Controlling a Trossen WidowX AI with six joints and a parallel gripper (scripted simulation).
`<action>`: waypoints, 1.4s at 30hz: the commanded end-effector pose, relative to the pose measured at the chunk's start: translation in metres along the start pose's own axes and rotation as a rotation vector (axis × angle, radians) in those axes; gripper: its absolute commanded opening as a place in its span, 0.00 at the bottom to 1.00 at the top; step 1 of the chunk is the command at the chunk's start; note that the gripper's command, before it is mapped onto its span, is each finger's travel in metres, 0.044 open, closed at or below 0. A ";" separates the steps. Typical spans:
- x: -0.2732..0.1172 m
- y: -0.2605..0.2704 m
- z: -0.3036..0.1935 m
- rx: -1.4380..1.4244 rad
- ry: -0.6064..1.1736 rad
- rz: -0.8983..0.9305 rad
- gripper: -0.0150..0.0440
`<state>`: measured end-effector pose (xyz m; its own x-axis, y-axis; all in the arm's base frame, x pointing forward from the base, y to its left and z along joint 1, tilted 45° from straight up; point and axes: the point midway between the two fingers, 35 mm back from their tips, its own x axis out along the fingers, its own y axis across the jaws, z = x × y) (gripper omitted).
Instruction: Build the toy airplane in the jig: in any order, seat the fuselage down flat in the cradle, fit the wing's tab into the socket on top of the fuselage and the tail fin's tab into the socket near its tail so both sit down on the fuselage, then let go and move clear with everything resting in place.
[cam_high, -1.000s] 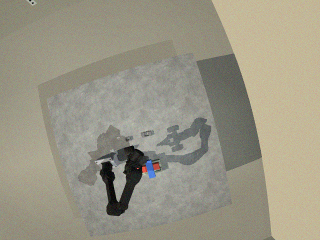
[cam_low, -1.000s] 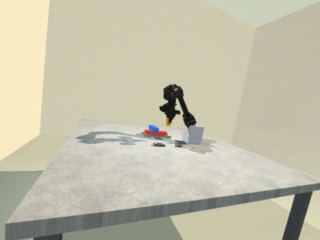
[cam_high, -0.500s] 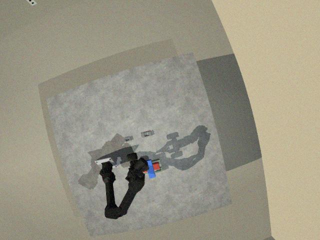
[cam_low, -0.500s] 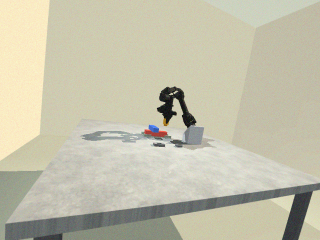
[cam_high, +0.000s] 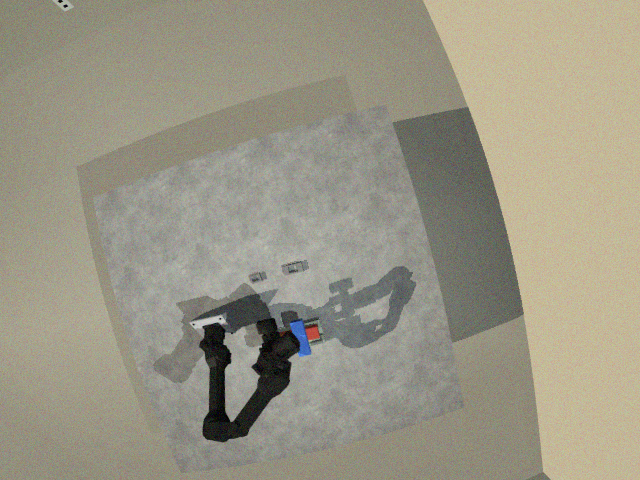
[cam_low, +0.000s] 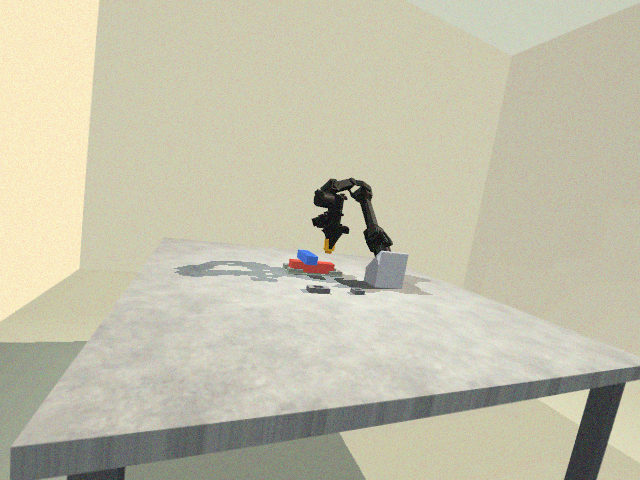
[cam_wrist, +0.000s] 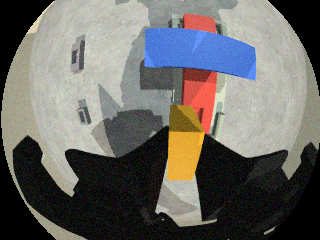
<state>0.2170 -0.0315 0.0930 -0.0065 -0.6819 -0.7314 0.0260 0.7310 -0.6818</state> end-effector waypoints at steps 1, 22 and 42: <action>0.005 -0.012 -0.006 0.003 0.002 -0.013 0.25; 0.010 -0.028 -0.013 0.012 0.007 -0.026 0.36; 0.019 -0.028 -0.012 0.012 0.007 -0.025 0.36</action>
<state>0.2055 -0.0605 0.1022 -0.0116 -0.6964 -0.7175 0.0428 0.7166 -0.6962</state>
